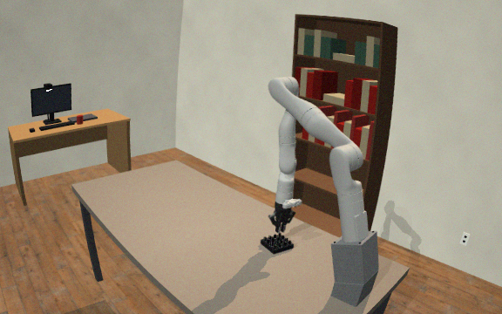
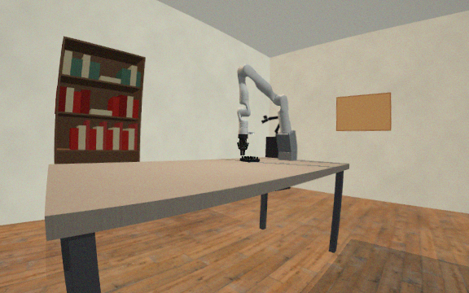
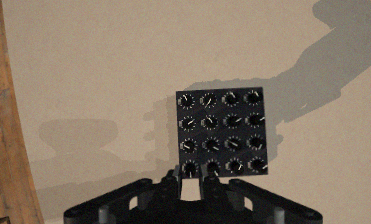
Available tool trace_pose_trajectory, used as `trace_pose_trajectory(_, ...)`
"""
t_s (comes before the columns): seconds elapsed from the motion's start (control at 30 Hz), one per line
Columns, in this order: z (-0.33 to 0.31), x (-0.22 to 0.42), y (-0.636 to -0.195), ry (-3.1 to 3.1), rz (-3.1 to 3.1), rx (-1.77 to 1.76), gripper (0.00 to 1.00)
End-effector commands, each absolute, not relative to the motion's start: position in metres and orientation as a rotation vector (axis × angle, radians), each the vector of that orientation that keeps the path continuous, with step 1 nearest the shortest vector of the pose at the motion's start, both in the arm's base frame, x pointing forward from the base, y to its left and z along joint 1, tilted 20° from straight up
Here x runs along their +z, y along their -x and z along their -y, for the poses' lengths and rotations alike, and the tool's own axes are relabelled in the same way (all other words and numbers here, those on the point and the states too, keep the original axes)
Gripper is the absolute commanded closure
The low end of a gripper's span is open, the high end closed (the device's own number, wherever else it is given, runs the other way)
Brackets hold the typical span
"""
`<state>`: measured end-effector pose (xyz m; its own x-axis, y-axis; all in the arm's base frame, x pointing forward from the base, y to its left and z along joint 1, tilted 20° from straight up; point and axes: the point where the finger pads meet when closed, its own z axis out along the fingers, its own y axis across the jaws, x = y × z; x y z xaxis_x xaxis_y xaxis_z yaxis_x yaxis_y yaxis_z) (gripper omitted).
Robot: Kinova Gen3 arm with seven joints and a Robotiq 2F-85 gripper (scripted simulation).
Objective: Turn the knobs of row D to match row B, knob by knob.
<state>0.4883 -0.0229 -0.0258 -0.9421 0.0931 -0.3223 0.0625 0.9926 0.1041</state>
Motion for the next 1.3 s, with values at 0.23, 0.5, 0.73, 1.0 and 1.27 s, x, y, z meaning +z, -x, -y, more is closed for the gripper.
trace_pose_trajectory(0.23, 0.023, -0.031, -0.491, -0.117, -2.801, 0.133, 0.81)
trace_pose_trajectory(0.5, 0.022, -0.036, -0.493, -0.117, -2.801, 0.133, 0.81)
trace_pose_trajectory(0.73, 0.022, -0.039, -0.493, -0.117, -2.802, 0.133, 0.81)
trace_pose_trajectory(1.0, 0.022, -0.040, -0.493, -0.117, -2.803, 0.133, 0.81)
trace_pose_trajectory(1.27, 0.022, -0.040, -0.493, -0.117, -2.803, 0.133, 0.81)
